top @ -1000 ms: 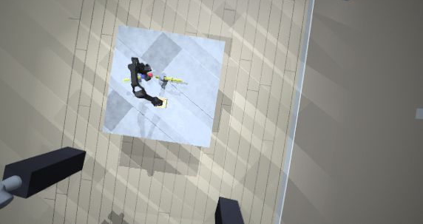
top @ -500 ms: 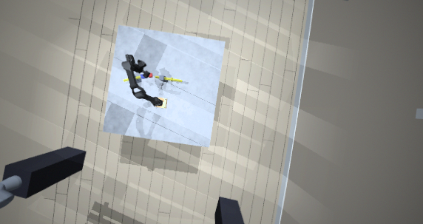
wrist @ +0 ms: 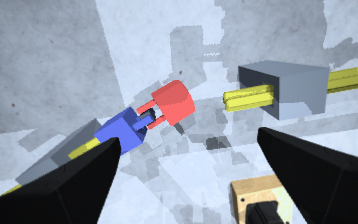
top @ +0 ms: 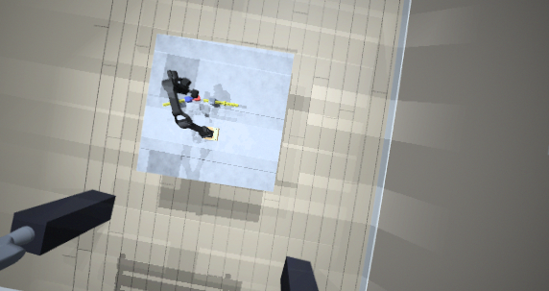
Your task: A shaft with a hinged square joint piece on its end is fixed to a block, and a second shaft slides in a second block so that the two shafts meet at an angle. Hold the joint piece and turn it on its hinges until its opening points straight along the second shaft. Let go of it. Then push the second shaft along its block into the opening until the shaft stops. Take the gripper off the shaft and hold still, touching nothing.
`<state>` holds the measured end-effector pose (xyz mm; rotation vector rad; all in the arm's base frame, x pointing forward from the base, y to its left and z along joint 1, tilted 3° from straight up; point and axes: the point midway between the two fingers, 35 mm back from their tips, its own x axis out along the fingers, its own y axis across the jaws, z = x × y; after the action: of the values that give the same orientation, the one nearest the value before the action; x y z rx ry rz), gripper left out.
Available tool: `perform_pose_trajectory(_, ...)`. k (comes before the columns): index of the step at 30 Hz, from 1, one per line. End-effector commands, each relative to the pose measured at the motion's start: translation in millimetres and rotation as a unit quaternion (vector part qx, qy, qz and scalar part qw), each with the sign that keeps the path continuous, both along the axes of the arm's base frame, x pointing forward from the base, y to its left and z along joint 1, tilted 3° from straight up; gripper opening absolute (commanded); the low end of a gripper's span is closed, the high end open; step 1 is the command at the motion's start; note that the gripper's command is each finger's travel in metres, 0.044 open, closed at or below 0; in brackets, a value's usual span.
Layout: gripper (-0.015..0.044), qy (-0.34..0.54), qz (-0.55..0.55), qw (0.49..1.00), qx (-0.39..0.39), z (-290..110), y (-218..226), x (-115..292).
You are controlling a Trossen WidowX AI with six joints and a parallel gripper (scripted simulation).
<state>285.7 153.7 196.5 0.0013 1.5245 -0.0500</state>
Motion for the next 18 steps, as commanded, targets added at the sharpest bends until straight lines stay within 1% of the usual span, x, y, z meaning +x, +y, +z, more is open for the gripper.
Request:
perform_pose_trajectory(1, 0.0440, 0.014, 0.042, 0.999, -0.006, -17, -17, 6)
perform_pose_trajectory(3, 0.0440, 0.018, 0.062, 0.998, -0.008, -23, -23, 8)
perform_pose_trajectory(8, 0.0440, 0.018, 0.061, 0.998, -0.008, -24, -24, 8)
perform_pose_trajectory(18, 0.0440, 0.013, -0.079, 0.997, -0.004, -29, -24, 8)
